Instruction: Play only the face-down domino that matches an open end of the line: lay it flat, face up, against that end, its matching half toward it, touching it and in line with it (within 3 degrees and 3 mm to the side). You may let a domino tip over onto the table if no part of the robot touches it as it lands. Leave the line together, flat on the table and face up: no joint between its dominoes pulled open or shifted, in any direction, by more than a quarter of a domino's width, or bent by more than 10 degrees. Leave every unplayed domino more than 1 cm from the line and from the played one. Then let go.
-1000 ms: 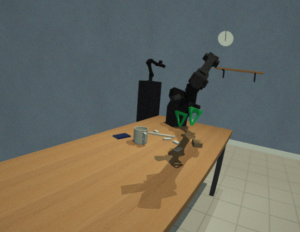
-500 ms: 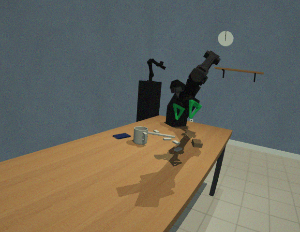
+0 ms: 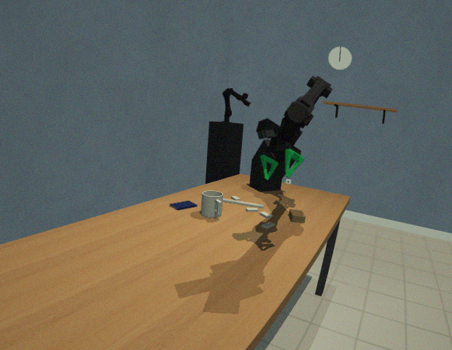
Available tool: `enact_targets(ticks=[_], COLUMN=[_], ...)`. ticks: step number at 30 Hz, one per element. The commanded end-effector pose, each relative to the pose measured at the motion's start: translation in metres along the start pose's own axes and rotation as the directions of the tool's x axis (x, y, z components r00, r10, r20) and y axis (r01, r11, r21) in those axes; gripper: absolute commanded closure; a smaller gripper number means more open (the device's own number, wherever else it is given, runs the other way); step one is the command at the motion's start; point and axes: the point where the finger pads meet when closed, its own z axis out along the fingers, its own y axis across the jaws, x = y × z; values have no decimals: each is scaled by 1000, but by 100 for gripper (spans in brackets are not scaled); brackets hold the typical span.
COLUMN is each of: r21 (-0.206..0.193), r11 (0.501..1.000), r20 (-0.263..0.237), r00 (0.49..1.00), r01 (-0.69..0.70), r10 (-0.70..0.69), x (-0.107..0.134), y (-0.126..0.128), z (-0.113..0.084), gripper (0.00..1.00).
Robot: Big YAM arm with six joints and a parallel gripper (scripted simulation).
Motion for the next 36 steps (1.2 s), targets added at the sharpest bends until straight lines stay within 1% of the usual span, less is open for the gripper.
enact_targets(ticks=[1,3,4,13,20,21,28,30,33,36], r21=[-72,-72,-16,-73,-73,-16,-53,-61,-61,-61], r11=[997,997,1000,997,997,1000,987,980,980,980], r20=[69,69,15,70,70,25,144,178,178,178], r00=[997,997,1000,997,997,999,979,968,968,968], r01=[38,38,7,38,38,23,153,190,190,190], r10=[-33,-33,-6,-33,-33,-23,-144,-177,-177,-177], x=[-29,-29,-6,-29,-29,-7,-35,-39,-43,-43], y=[37,37,8,38,38,7,24,24,28,28], z=[-37,-37,-9,-37,-37,-12,-55,-61,-68,-68], gripper=[0,0,0,0,0,0,0,0,0,0])
